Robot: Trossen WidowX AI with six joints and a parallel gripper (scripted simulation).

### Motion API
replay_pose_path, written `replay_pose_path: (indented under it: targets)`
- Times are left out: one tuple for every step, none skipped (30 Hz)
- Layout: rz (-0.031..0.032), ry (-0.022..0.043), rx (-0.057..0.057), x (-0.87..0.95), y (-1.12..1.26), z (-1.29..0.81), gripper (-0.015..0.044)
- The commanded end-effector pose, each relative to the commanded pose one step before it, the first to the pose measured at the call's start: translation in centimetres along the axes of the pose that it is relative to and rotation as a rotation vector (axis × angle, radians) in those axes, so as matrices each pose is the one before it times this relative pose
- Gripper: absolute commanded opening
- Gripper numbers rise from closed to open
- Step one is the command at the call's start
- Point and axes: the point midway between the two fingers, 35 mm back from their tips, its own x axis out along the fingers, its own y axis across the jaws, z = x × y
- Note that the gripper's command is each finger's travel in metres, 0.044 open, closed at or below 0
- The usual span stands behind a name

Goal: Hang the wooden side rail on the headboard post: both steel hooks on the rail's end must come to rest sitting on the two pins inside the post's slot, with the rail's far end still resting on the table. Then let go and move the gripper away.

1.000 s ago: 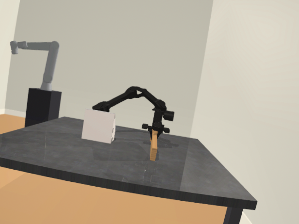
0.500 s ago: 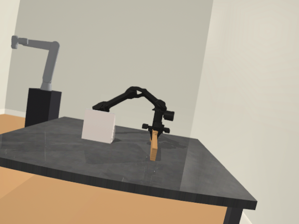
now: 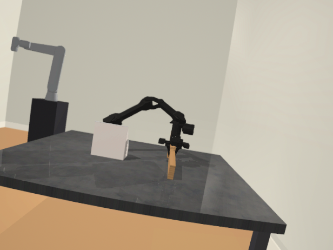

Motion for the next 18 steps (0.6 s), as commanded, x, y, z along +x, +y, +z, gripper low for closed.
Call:
replay_pose_path:
  targets:
    - [0.01165, -0.00484, -0.0068, -0.285, 0.356, 0.027, 0.0]
    - [0.0, 0.0, 0.0, -0.004, 0.011, -0.011, 0.0]
    - [0.0, 0.0, 0.0, -0.009, 0.011, -0.011, 0.0]
    - [0.0, 0.0, 0.0, -0.012, 0.012, -0.011, 0.0]
    - [0.0, 0.0, 0.0, -0.012, 0.012, -0.012, 0.0]
    - [0.0, 0.0, 0.0, -0.012, 0.012, -0.012, 0.0]
    - [0.0, 0.0, 0.0, -0.012, 0.012, -0.012, 0.0]
    - [0.0, 0.0, 0.0, -0.012, 0.012, -0.012, 0.0]
    - [0.0, 0.0, 0.0, -0.012, 0.012, -0.012, 0.0]
    - [0.0, 0.0, 0.0, -0.012, 0.012, -0.012, 0.0]
    - [0.0, 0.0, 0.0, -0.012, 0.012, -0.012, 0.0]
    - [0.0, 0.0, 0.0, -0.009, 0.012, -0.012, 0.0]
    - [0.0, 0.0, 0.0, -0.008, 0.012, -0.012, 0.0]
    - [0.0, 0.0, 0.0, -0.005, 0.012, -0.012, 0.0]
    - [0.0, 0.0, 0.0, -0.004, 0.012, -0.012, 0.0]
    - [0.0, 0.00001, 0.0, -0.001, 0.012, -0.012, 0.0]
    - [0.0, 0.00001, 0.0, 0.0, 0.012, -0.011, 0.0]
    - [0.0, 0.00001, 0.0, 0.002, 0.011, -0.011, 0.0]
